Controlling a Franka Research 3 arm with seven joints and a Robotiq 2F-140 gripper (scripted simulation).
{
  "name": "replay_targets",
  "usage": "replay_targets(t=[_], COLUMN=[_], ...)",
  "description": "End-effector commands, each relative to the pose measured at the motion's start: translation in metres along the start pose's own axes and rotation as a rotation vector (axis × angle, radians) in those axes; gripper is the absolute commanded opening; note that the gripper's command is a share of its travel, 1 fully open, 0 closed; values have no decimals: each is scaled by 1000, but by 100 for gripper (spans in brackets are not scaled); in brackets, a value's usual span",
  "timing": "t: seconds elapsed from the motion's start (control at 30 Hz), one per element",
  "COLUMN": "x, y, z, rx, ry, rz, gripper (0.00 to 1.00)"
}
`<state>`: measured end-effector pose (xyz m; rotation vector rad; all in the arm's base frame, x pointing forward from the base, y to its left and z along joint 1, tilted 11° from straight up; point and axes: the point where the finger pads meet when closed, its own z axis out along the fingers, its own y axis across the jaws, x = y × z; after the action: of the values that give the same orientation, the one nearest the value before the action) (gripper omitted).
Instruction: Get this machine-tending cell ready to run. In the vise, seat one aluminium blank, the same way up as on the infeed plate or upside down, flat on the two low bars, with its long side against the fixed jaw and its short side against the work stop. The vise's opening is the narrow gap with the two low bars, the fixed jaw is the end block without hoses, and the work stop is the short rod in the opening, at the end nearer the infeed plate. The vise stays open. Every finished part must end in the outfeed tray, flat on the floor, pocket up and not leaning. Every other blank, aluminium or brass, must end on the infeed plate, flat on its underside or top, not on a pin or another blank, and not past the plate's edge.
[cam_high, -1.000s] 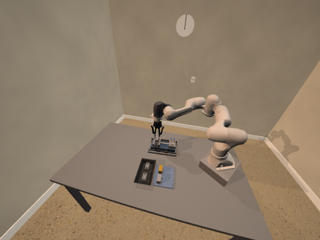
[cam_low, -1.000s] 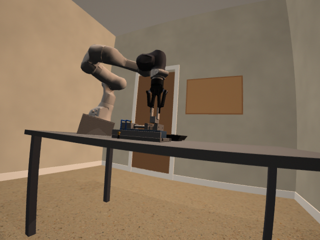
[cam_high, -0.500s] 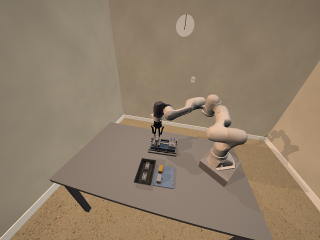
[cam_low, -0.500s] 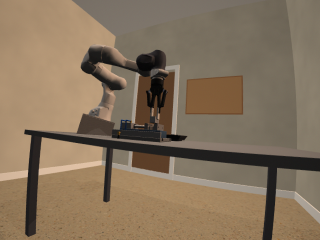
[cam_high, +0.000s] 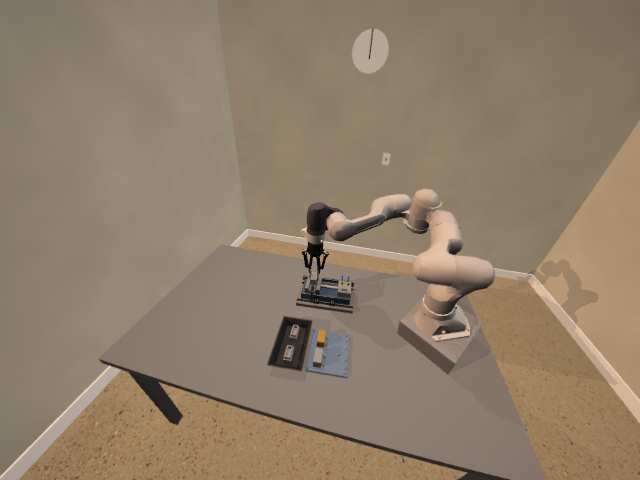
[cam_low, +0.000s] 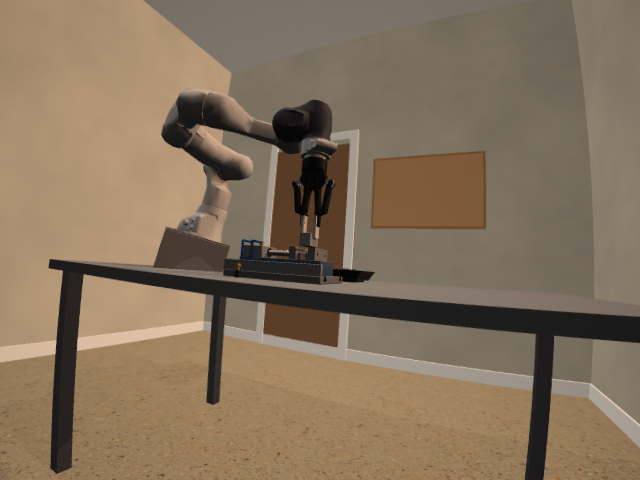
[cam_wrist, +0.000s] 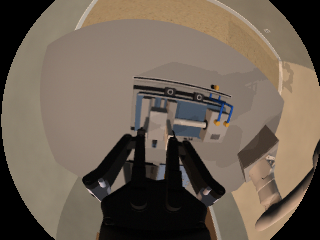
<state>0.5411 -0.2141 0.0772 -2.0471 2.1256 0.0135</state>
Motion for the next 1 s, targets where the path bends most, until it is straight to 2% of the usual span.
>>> replay_targets(t=[0.0,0.97], x=[-1,-1], y=[-2,-2], z=[0,8], rx=[4,4], ry=[1,1], rz=[4,5], gripper=[0,0])
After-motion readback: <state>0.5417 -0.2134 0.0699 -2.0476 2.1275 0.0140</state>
